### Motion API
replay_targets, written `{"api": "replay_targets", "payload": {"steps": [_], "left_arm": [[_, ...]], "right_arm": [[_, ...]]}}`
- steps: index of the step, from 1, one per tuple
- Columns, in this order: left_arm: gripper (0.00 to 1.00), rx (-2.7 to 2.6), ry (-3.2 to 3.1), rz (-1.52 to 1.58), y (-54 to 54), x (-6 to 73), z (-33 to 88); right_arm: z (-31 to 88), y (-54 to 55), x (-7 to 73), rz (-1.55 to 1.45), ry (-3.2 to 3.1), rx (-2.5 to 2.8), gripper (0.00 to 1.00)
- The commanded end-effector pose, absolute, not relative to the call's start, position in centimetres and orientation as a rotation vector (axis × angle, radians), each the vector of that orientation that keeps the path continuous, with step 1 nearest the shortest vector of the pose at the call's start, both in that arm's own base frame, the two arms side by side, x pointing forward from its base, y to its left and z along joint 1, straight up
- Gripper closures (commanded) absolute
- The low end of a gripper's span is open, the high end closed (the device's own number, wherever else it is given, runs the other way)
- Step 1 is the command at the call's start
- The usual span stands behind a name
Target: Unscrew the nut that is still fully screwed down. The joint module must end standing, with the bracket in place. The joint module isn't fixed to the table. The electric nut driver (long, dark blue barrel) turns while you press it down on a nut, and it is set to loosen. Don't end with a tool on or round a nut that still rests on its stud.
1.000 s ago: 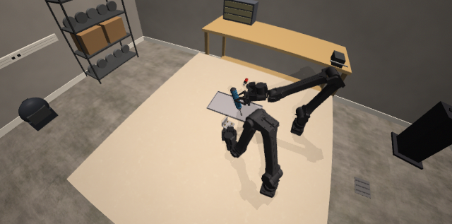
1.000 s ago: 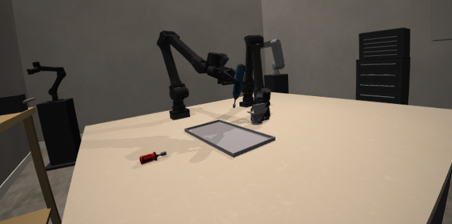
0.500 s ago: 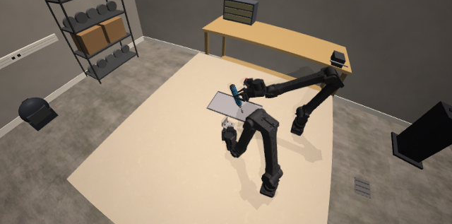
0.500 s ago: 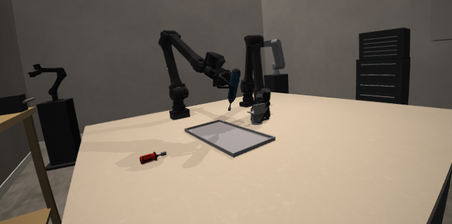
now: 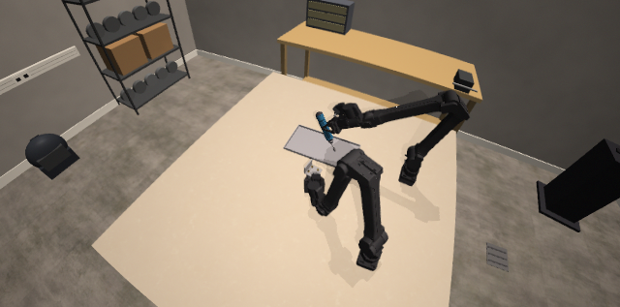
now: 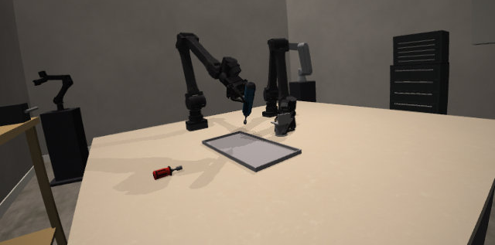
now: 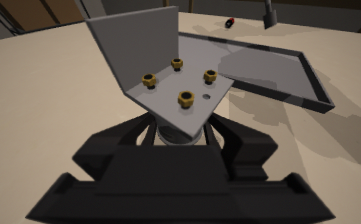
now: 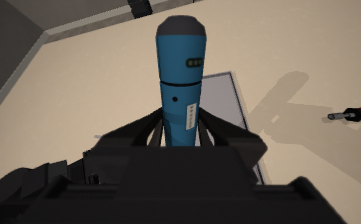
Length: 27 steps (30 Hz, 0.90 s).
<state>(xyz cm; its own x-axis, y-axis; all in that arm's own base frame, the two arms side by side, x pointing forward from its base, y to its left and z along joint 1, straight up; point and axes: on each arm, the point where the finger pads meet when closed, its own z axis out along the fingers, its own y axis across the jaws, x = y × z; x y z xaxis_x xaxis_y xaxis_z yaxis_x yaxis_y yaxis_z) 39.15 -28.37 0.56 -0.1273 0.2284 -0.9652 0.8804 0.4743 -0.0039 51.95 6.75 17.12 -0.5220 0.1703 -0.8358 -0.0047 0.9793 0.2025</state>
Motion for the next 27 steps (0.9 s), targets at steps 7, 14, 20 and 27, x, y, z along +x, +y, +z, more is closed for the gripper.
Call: {"api": "replay_targets", "payload": {"steps": [7, 14, 20, 27], "left_arm": [[0.41, 0.978, 1.587, -0.751, -29.1, 39.1, 2.0], [0.41, 0.978, 1.587, -0.751, -29.1, 39.1, 2.0], [0.41, 0.978, 1.587, -0.751, -29.1, 39.1, 2.0], [0.41, 0.978, 1.587, -0.751, -29.1, 39.1, 2.0]], "right_arm": [[21.9, 4.3, 55.6, 0.226, 2.060, 0.221, 0.58], [21.2, 1.7, 56.0, 0.207, 2.108, 0.308, 0.58], [20.3, 0.9, 56.1, 0.200, 2.133, 0.341, 0.58], [19.5, -2.2, 56.0, 0.180, 2.183, 0.452, 0.58]]}}
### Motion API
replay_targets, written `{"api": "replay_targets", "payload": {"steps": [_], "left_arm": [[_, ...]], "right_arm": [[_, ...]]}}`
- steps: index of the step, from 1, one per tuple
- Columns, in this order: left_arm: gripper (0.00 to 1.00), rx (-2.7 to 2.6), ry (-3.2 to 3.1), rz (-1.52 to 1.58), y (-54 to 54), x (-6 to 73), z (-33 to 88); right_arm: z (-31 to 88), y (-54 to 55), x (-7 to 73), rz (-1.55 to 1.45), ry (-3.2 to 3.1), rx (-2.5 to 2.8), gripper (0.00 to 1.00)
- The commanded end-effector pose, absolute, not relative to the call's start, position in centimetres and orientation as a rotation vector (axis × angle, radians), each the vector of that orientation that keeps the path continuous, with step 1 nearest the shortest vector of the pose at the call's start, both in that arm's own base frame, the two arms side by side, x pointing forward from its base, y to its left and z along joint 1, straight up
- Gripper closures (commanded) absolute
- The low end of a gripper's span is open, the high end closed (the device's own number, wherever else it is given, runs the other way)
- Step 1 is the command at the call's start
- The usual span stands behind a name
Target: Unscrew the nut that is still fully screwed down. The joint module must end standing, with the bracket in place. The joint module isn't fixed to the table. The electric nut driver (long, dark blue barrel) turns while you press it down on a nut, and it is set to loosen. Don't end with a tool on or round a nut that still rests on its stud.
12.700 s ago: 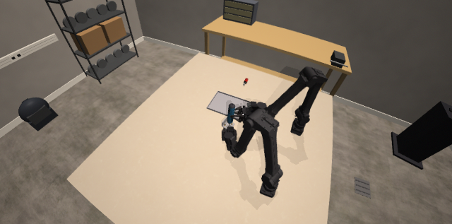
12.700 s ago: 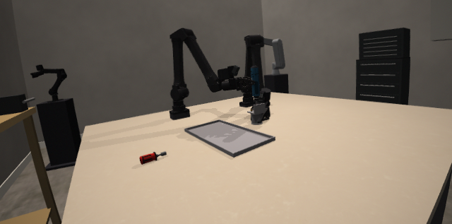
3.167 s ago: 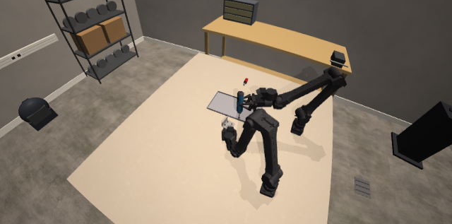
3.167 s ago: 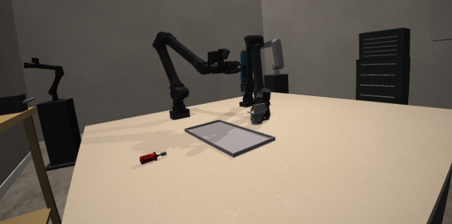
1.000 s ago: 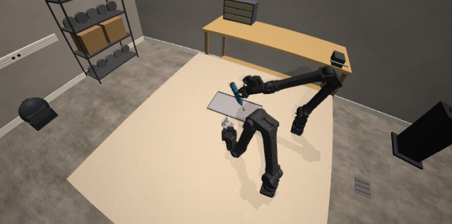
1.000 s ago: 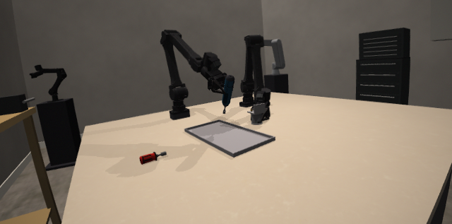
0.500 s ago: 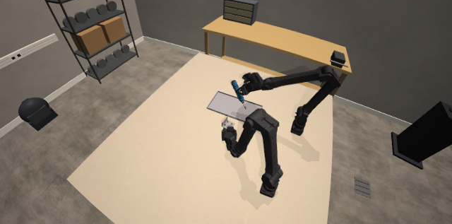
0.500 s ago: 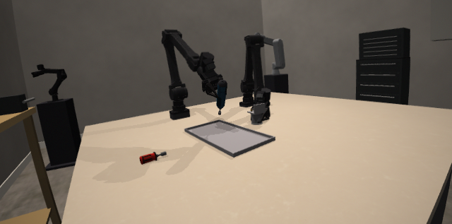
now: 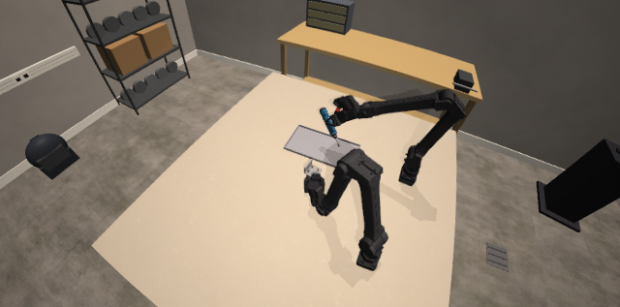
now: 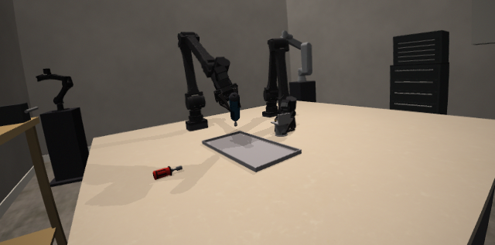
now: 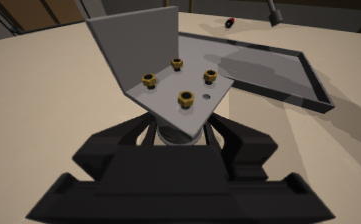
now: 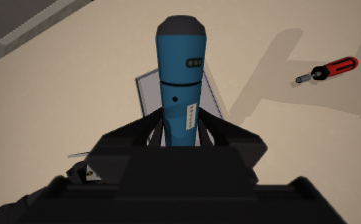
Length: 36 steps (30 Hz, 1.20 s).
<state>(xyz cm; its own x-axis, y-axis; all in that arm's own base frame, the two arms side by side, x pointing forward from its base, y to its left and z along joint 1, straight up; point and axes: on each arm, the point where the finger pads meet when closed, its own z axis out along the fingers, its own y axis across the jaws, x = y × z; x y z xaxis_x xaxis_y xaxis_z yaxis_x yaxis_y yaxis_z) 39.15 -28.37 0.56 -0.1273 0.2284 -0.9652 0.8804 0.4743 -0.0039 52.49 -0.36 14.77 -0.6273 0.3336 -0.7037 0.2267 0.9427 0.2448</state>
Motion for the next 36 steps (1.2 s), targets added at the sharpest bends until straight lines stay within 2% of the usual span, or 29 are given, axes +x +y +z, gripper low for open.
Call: {"api": "replay_targets", "payload": {"steps": [1, 8, 36], "left_arm": [[0.41, 0.978, 1.587, -0.751, -29.1, 39.1, 2.0], [0.41, 0.978, 1.587, -0.751, -29.1, 39.1, 2.0], [0.41, 0.978, 1.587, -0.751, -29.1, 39.1, 2.0]], "right_arm": [[19.3, -2.6, 56.0, 0.177, 2.191, 0.468, 0.58], [21.5, -2.3, 56.3, 0.192, 2.145, 0.463, 0.58], [16.7, -13.2, 53.6, 0.110, 2.320, 0.906, 0.58]]}}
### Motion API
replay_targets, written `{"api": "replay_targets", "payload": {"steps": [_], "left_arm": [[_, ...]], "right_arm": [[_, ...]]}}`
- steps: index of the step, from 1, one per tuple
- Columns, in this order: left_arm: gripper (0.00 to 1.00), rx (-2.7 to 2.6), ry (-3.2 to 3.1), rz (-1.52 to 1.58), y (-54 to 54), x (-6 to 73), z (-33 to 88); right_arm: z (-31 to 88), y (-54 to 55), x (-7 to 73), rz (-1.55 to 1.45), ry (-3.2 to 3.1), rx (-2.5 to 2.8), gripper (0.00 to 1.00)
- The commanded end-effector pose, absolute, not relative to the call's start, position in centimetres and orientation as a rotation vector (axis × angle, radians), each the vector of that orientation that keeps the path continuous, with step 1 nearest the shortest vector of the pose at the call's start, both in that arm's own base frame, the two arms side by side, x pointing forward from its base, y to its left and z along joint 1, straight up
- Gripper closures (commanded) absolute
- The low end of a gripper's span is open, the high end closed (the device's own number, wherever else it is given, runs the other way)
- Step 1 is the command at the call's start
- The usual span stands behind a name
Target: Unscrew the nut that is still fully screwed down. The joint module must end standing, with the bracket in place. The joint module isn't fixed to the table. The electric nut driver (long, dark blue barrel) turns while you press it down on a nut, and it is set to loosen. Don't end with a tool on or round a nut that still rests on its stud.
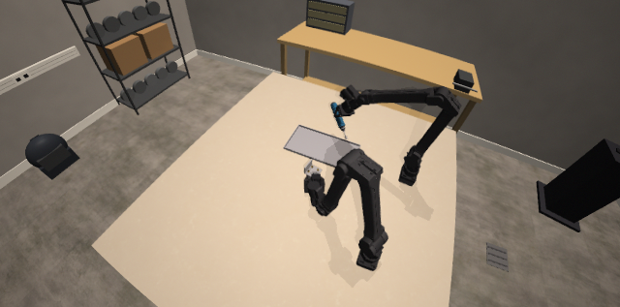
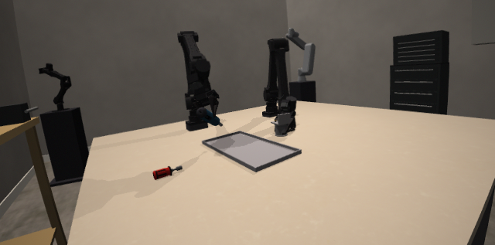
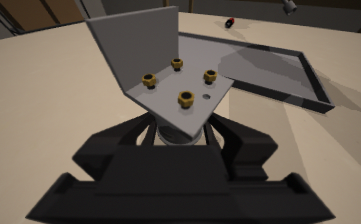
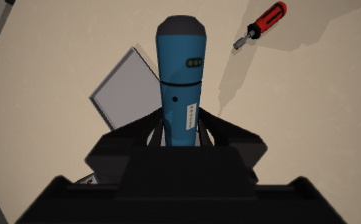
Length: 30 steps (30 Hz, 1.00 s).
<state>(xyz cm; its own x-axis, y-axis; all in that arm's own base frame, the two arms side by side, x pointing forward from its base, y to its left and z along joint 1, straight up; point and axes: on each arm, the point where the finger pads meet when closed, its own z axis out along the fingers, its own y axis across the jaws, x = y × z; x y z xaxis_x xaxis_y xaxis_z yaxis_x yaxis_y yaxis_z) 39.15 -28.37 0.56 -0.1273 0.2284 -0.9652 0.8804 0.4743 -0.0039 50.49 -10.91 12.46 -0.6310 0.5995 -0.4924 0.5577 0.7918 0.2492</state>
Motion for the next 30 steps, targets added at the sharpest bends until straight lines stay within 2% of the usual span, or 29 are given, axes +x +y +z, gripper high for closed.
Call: {"api": "replay_targets", "payload": {"steps": [1, 6, 30], "left_arm": [[0.41, 0.978, 1.587, -0.751, -29.1, 39.1, 2.0], [0.41, 0.978, 1.587, -0.751, -29.1, 39.1, 2.0], [0.41, 0.978, 1.587, -0.751, -29.1, 39.1, 2.0]], "right_arm": [[16.6, -13.6, 53.4, 0.107, 2.324, 0.925, 0.58], [18.8, -12.6, 53.9, 0.123, 2.282, 0.883, 0.58], [16.4, -20.7, 49.4, 0.068, 2.341, 1.286, 0.58]]}}
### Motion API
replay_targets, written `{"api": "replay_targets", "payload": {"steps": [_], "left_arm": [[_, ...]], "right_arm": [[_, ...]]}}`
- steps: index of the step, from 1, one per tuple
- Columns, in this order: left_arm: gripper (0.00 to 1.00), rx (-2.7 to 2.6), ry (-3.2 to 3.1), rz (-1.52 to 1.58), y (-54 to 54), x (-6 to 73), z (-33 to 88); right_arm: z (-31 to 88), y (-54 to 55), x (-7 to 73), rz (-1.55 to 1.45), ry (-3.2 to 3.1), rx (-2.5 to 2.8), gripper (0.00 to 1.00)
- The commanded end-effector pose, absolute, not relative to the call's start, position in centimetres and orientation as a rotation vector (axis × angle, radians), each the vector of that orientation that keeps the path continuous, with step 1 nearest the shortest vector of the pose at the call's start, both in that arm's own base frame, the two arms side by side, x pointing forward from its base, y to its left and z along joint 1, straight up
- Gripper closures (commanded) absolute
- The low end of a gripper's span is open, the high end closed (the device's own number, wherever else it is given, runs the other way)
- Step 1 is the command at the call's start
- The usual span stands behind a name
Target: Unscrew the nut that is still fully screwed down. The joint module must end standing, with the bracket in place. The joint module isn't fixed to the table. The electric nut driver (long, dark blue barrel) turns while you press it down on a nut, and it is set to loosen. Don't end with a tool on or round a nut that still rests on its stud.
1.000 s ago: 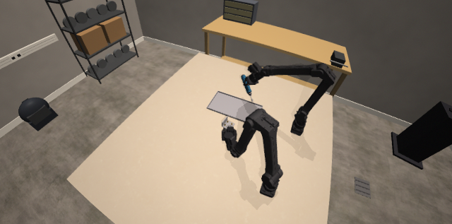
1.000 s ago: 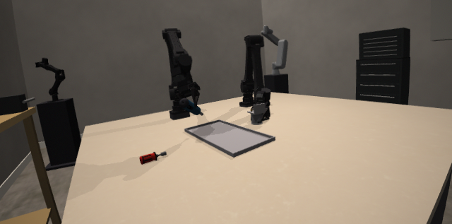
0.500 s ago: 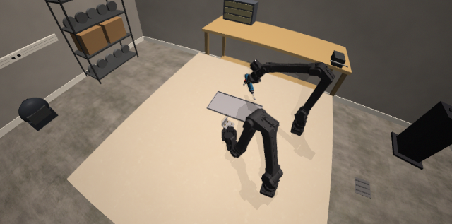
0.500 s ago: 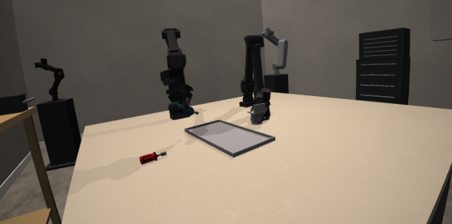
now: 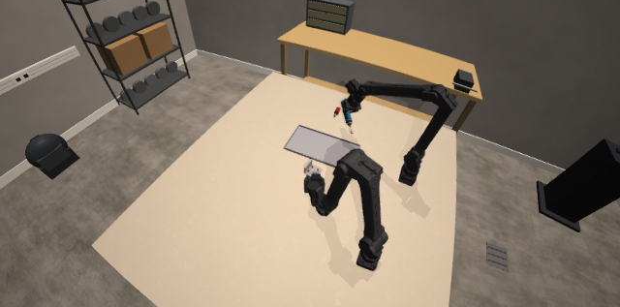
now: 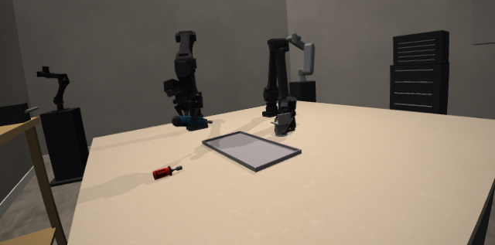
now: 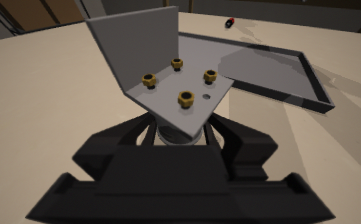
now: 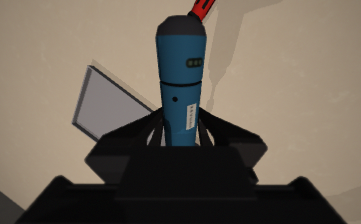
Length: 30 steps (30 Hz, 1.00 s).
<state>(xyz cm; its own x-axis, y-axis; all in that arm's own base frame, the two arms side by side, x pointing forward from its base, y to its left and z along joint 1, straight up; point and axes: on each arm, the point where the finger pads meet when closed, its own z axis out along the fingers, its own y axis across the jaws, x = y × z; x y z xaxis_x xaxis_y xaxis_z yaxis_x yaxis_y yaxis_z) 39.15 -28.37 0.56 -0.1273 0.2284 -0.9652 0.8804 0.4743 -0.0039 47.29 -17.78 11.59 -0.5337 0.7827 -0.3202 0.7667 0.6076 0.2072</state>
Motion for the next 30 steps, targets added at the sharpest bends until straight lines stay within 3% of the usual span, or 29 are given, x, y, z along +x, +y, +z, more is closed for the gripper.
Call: {"api": "replay_targets", "payload": {"steps": [1, 30], "left_arm": [[0.41, 0.978, 1.587, -0.751, -29.1, 39.1, 2.0], [0.41, 0.978, 1.587, -0.751, -29.1, 39.1, 2.0]], "right_arm": [[16.4, -21.0, 49.1, 0.066, 2.341, 1.306, 0.58], [15.0, -27.0, 43.9, 0.031, 2.332, 1.708, 0.58]]}}
